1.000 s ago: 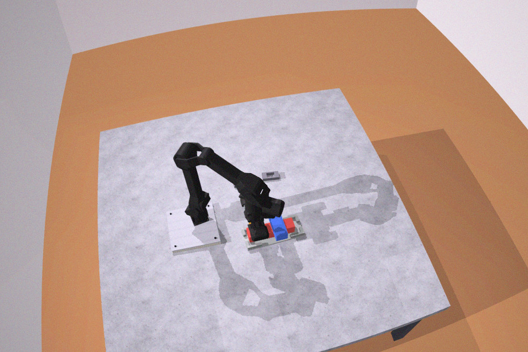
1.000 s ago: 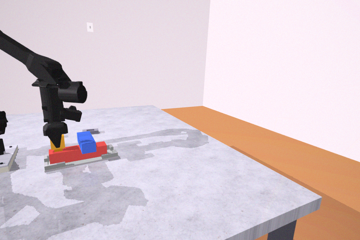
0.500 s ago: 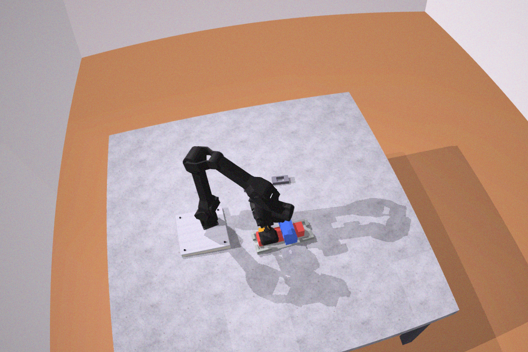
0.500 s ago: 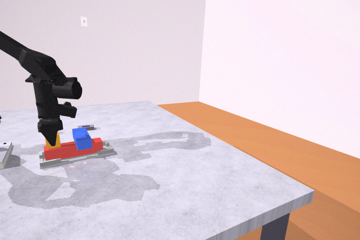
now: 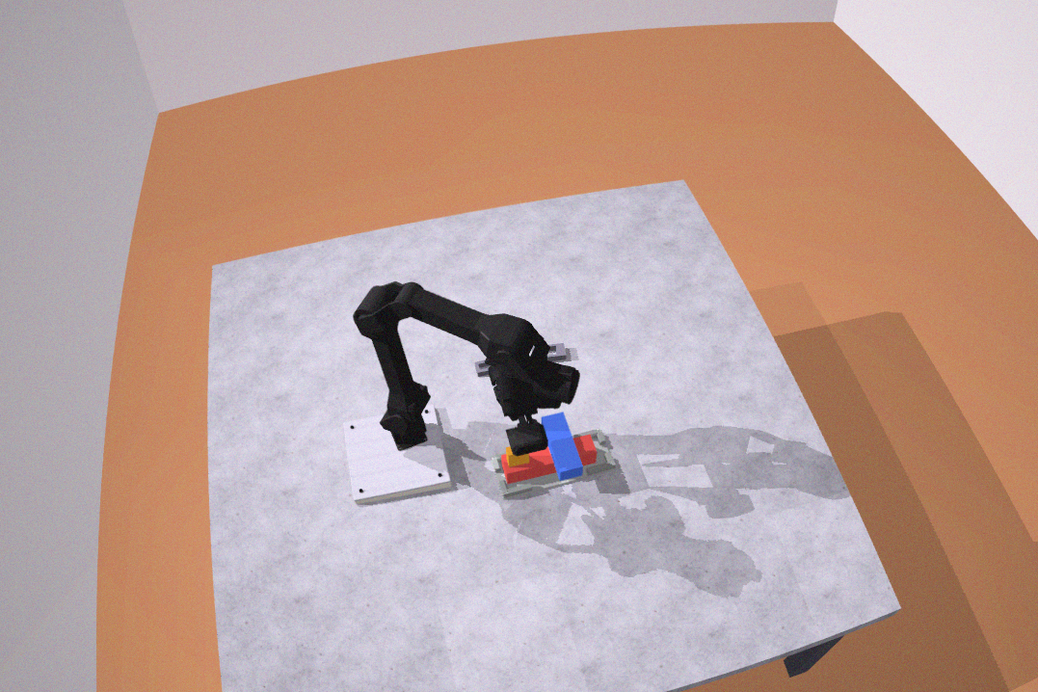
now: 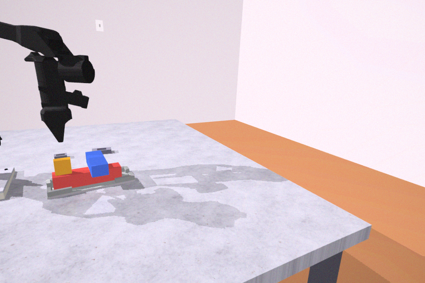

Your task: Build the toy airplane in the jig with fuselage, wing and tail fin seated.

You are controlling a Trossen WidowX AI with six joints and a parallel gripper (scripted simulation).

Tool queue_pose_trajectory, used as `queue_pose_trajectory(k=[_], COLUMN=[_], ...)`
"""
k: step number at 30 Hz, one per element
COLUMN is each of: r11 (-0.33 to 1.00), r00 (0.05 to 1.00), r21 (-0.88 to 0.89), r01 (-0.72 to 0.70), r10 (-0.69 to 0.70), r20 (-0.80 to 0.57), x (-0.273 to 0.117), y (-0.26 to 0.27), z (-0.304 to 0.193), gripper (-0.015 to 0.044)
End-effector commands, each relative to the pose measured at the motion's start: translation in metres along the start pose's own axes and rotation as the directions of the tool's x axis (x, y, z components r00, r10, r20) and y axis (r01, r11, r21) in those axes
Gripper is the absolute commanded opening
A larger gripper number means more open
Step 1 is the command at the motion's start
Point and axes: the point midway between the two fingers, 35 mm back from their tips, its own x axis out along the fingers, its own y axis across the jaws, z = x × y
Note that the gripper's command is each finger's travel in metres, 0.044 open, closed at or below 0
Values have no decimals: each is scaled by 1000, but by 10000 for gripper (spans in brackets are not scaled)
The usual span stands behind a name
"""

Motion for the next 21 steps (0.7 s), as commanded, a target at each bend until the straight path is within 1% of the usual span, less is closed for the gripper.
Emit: queue_pose_trajectory(k=[1, 21], r11=[1000, 1000], r00=[1000, 1000], r21=[-4, -4], r01=[2, 2], r10=[-2, -2], r20=[-6, -6], x=[-4, -4], y=[0, 1], z=[0, 0], gripper=[260, 260])
